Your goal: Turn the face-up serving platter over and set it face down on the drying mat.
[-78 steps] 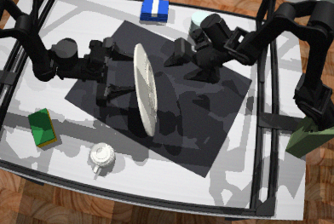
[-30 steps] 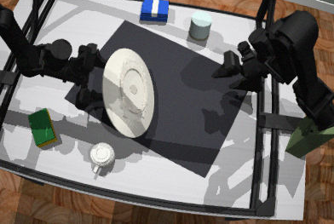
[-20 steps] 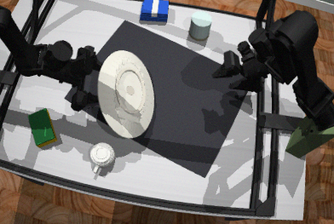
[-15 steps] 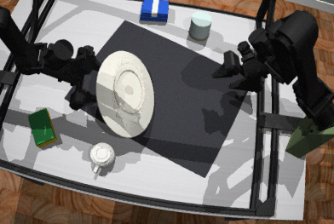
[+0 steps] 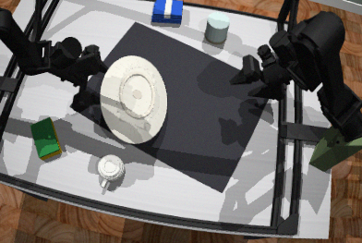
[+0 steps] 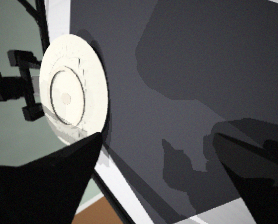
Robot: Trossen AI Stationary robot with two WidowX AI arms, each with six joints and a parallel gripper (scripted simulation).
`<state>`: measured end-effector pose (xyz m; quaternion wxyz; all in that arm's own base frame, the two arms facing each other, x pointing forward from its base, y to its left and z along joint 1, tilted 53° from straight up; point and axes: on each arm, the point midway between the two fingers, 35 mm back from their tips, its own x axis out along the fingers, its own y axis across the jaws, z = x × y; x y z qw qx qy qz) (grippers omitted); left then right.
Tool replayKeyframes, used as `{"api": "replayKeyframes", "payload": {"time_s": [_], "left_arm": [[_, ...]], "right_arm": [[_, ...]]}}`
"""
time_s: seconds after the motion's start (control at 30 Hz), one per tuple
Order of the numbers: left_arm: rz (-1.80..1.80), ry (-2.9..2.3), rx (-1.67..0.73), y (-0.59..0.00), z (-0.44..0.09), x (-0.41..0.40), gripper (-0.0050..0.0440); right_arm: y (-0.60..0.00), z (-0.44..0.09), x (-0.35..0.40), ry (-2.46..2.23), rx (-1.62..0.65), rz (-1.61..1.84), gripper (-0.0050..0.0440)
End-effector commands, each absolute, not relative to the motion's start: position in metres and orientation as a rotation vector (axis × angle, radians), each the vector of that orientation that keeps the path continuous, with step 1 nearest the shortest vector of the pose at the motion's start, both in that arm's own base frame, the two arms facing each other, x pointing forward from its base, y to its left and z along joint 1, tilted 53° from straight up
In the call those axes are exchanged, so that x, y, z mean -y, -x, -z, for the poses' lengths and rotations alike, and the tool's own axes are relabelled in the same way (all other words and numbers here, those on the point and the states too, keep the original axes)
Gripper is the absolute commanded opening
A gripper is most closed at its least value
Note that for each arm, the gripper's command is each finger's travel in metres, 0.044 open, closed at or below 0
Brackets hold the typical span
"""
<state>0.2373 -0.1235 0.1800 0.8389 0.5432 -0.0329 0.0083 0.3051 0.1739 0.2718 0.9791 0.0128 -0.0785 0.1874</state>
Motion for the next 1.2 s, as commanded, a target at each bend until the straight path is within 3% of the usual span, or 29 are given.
{"api": "replayKeyframes", "payload": {"time_s": [0.0,1.17], "left_arm": [[-0.022,-1.154,0.067,-0.237,-0.180,0.123,0.0440],[-0.022,-1.154,0.067,-0.237,-0.180,0.123,0.0440]], "right_arm": [[-0.305,-0.274,-0.181,-0.024,0.144,-0.385,0.0440],[-0.323,-0.242,-0.188,0.000,0.019,-0.385,0.0440]]}}
